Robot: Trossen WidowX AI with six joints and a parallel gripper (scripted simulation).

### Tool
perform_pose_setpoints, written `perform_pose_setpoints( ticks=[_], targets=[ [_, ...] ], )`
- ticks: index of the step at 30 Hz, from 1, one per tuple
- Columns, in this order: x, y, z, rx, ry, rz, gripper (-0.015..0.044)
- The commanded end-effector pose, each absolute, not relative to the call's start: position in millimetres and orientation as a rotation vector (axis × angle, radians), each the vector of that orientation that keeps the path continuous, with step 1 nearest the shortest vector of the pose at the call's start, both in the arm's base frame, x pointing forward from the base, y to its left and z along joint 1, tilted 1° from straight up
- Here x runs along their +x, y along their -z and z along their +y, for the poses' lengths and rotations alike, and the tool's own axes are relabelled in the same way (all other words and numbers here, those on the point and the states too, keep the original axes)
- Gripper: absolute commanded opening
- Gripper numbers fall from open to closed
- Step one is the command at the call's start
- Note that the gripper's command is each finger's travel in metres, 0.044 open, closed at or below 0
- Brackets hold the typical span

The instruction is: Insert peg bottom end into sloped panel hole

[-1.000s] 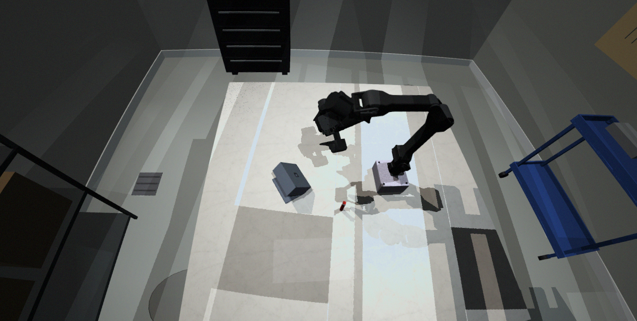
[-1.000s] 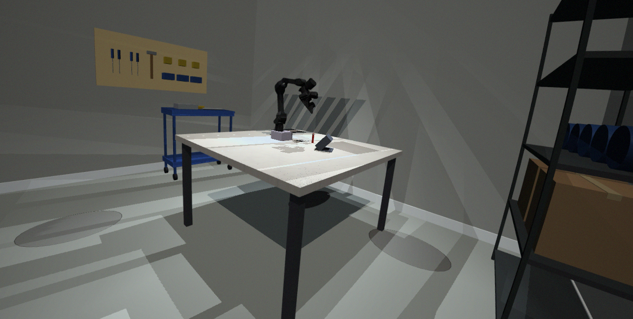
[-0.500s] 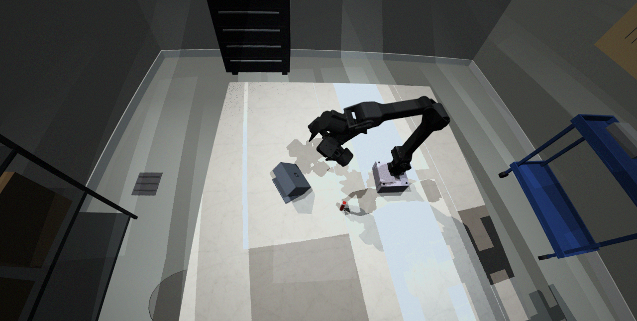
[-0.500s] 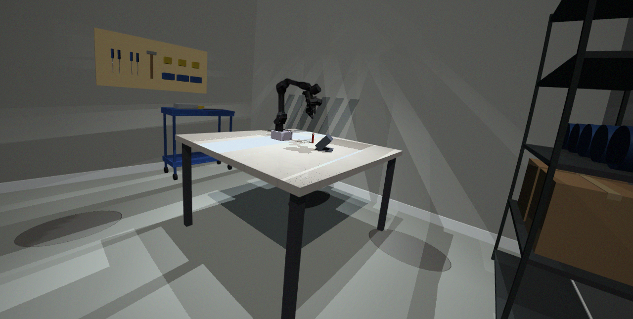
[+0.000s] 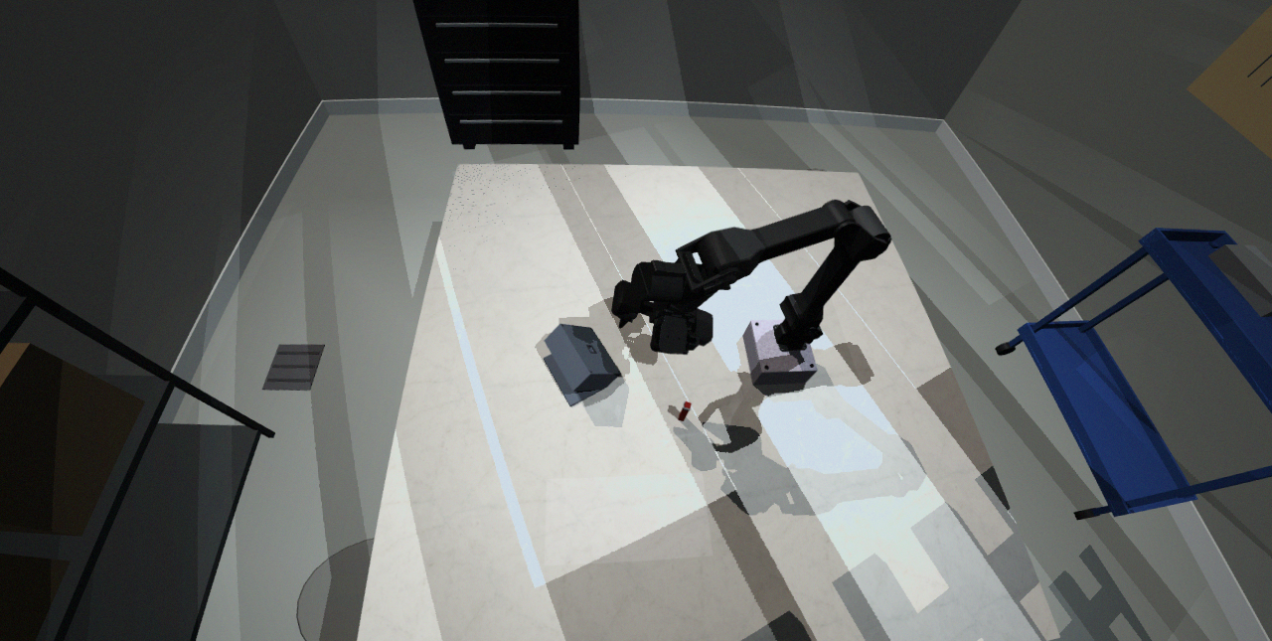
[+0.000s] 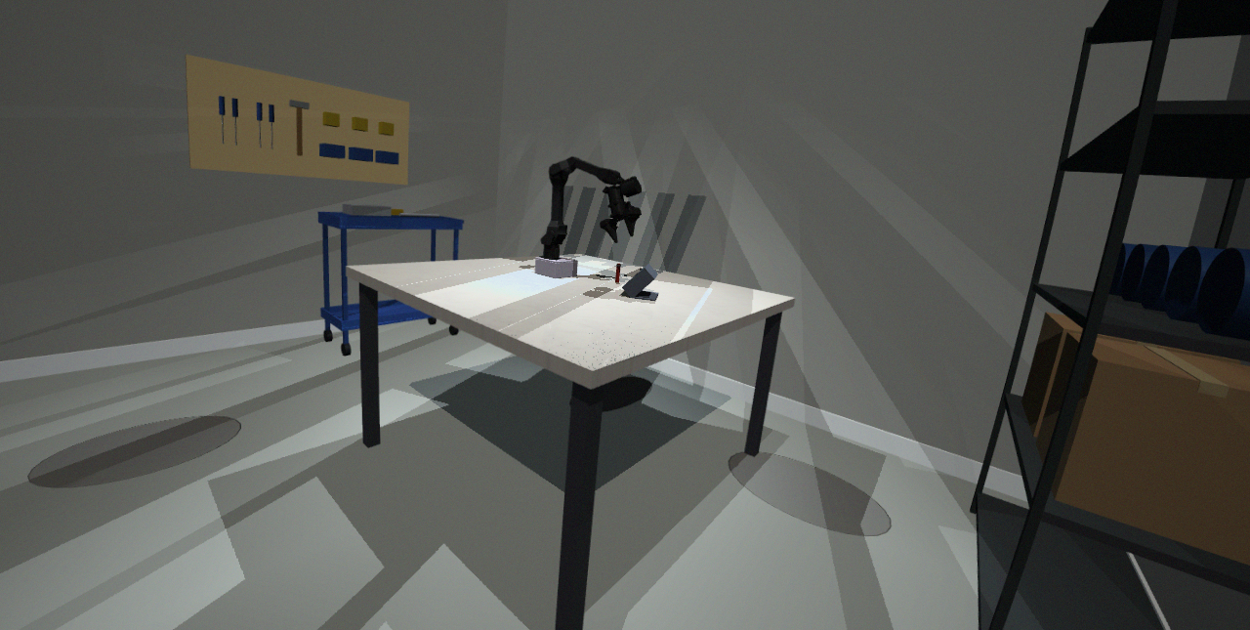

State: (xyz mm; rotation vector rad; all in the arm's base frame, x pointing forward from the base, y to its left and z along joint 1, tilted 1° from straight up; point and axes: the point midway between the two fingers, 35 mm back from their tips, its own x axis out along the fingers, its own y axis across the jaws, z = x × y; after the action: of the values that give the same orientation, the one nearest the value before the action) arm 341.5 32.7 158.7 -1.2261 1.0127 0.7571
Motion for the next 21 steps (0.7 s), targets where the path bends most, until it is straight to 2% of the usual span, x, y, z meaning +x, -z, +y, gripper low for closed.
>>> perform_pose_setpoints(
  ticks=[1, 21],
  targets=[
    [335.3, -145.1, 45.9, -1.324, -0.894, 0.993, 0.0440],
    [305.9, -103.4, 99.9, -1.727, -1.469, 0.758, 0.0440]
  ],
)
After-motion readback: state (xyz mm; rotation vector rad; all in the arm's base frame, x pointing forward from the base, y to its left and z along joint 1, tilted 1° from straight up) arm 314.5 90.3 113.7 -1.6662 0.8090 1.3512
